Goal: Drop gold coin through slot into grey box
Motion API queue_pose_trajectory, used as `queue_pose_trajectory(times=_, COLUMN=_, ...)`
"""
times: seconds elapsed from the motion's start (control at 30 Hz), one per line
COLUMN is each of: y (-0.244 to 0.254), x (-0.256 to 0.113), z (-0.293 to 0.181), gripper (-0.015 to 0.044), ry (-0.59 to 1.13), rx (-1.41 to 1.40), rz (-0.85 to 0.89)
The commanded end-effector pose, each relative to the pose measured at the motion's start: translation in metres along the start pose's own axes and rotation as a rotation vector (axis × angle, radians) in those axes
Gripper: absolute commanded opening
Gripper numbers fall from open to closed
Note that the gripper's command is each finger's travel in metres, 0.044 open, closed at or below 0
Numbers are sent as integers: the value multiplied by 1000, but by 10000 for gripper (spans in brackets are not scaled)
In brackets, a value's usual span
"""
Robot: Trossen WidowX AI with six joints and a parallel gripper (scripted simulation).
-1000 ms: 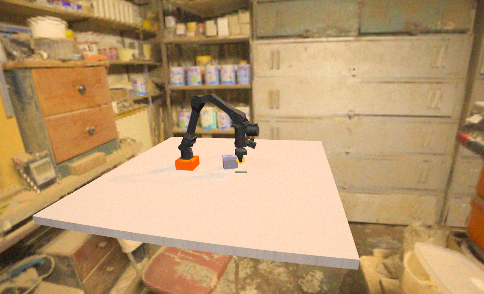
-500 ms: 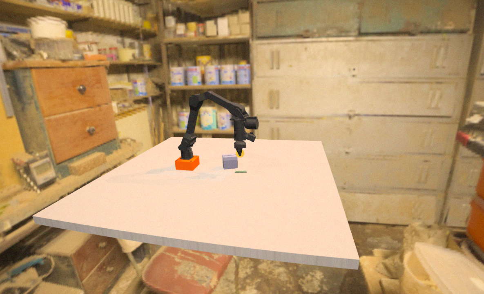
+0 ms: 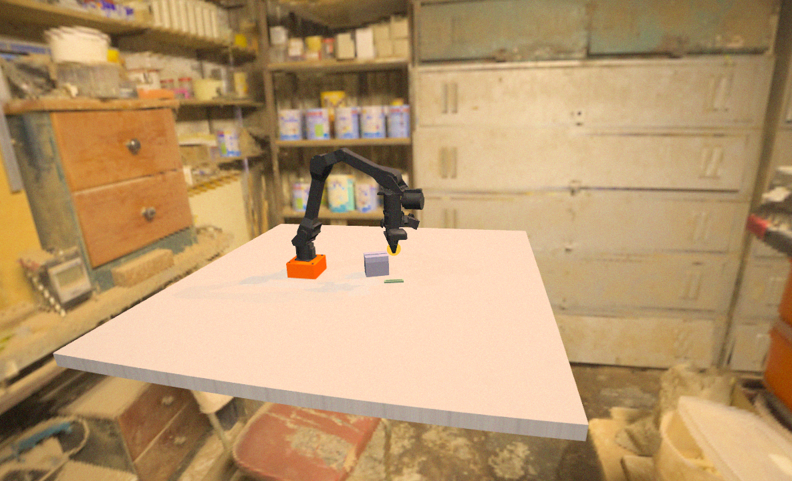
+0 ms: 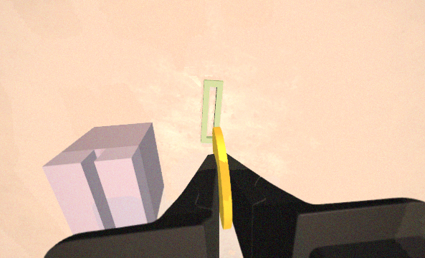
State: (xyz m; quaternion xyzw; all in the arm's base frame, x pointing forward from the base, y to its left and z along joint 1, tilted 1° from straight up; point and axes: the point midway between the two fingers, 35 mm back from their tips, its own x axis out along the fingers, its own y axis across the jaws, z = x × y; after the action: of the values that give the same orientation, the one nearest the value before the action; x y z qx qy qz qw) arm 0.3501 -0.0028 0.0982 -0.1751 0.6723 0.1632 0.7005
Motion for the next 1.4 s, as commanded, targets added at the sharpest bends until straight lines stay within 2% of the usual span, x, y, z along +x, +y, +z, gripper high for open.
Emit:
queue_pose_trajectory(times=0.0, y=8, x=-1, z=-3, gripper=0, ry=-2, rx=0, rz=1)
queue_pose_trajectory(times=1.17, y=86, x=1, z=-50, gripper=0, ry=2, rx=-2, rz=9)
queue_pose_trajectory(times=1.37, y=88, x=1, z=-51, gripper=0, ry=4, rx=-6, rz=10)
